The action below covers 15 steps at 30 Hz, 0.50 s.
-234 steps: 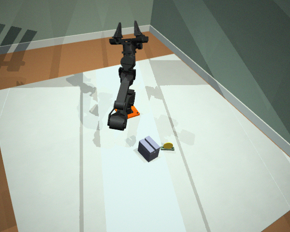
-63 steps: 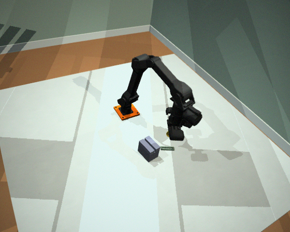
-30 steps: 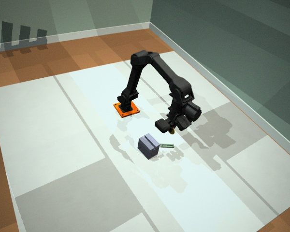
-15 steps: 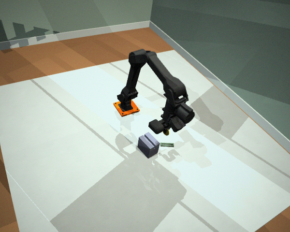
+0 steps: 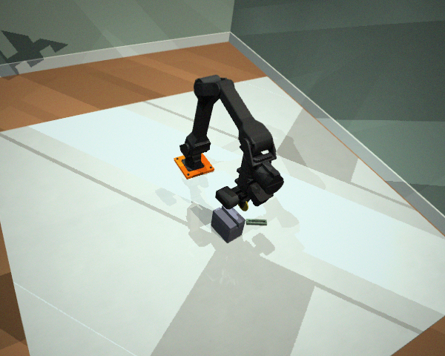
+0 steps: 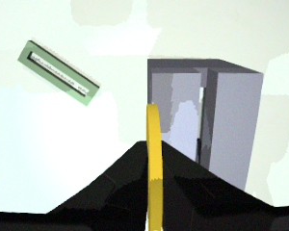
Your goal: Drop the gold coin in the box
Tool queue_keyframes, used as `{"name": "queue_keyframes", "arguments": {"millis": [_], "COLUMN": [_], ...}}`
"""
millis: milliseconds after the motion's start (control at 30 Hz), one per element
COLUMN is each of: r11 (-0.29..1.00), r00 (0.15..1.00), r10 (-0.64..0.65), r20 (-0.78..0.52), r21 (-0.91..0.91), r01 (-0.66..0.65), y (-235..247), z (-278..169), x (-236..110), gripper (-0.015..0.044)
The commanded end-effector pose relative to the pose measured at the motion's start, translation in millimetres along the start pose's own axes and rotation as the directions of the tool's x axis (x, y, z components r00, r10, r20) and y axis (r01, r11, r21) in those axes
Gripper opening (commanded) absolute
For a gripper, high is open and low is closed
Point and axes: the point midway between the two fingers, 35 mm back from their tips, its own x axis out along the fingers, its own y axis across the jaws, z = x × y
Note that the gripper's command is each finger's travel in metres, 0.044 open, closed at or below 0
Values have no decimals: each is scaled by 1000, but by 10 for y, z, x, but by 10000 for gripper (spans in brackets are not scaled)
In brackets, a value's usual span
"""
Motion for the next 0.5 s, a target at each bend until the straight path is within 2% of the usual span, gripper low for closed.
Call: {"name": "queue_keyframes", "arguments": {"millis": [0, 467], "r11": [1000, 1000], "r00": [1000, 1000], "r10": [0, -2], "r20": [-7, -4], "r21": [-4, -2], "r01": [0, 2], "y": [-79, -314], "z": [-45, -126], "x": [21, 11], "gripper": [0, 0]}}
